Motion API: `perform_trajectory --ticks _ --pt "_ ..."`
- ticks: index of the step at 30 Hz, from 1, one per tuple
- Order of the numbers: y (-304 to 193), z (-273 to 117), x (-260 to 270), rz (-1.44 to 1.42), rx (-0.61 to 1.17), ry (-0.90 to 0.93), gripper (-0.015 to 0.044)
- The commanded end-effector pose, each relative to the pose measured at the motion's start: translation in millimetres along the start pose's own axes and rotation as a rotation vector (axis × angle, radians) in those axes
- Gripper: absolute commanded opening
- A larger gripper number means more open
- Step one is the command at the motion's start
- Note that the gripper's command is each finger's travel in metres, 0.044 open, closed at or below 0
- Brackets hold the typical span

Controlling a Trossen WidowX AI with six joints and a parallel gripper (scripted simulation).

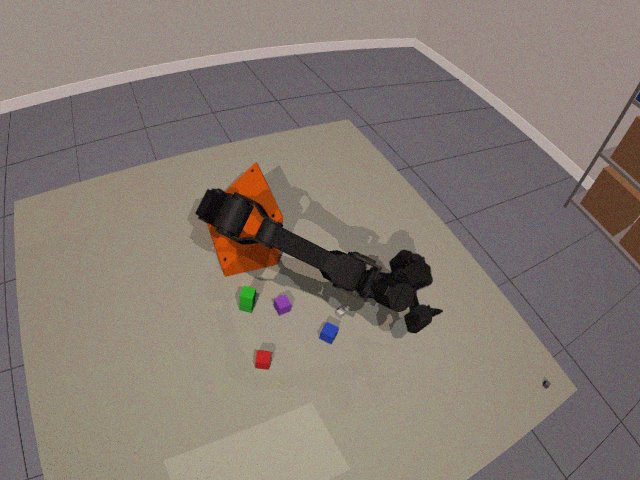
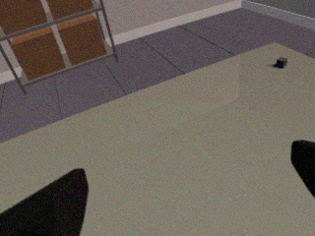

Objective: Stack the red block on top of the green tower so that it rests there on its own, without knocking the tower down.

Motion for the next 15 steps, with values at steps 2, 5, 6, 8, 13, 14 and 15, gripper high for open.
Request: perform_trajectory --ticks 2,5,6,8,13,14,15 --pt "-20.4 -36.3 -20.2 0.313 0.184 -0.077 0.044" --pt "-34.0 -58.8 -28.7 0.485 0.287 -0.136 0.044" --pt "-38.5 -66.7 -31.2 0.541 0.32 -0.158 0.044" --pt "-47.5 -83.1 -35.6 0.65 0.385 -0.208 0.044" --pt "-69.5 -127.4 -43.7 0.904 0.535 -0.357 0.044" --pt "-73.7 -136.8 -44.8 0.951 0.563 -0.392 0.044" --pt "-77.8 -146.3 -45.8 0.997 0.59 -0.427 0.044"
Point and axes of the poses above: the point midway between the two fingers, 35 mm back from their tips, its own z axis out along the fingers, its own x axis across the jaws, y = z × x, the point moved 5 cm from there along -z, back along the fingers, and after that the axes turned 1 degree about -z, right-handed, at the moved point
